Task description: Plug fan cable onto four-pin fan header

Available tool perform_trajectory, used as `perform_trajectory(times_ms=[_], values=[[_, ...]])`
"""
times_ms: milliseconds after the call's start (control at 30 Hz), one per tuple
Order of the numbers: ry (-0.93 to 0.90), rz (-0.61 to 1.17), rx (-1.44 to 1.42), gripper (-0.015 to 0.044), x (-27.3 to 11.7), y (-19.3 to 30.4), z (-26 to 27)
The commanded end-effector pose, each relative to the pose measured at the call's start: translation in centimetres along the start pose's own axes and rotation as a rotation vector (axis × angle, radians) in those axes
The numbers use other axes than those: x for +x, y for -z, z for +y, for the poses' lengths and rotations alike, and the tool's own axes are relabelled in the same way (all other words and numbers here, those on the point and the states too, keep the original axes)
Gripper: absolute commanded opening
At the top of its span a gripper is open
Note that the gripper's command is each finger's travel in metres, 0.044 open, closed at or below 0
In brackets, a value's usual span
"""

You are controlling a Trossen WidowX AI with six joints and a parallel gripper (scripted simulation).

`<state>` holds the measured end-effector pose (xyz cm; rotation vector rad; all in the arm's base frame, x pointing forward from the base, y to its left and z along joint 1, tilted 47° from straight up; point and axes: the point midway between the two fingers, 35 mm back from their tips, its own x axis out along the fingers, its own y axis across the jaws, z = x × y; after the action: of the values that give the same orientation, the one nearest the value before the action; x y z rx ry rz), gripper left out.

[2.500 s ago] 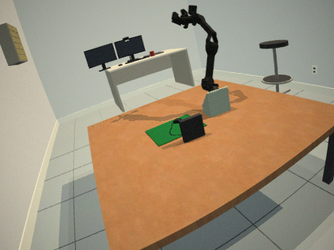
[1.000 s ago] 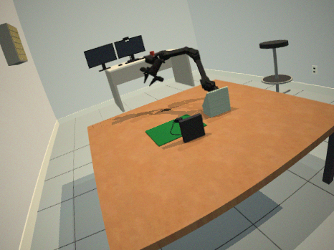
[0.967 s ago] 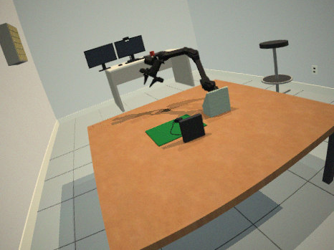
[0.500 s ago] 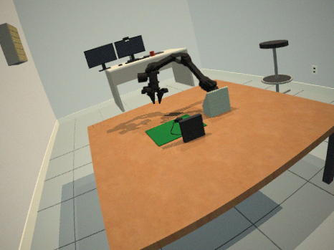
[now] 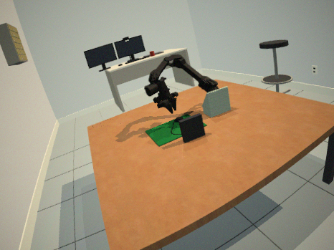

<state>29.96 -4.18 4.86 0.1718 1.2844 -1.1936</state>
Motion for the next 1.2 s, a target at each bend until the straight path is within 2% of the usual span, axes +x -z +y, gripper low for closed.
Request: perform_trajectory(times_ms=[0, 1167], values=[[0.020, 0.005, -0.003, 0.0210, 2.4, -0.3, -0.4], [0.022, 0.004, -0.003, 0.0210, 6.5, -1.4, -0.6]])
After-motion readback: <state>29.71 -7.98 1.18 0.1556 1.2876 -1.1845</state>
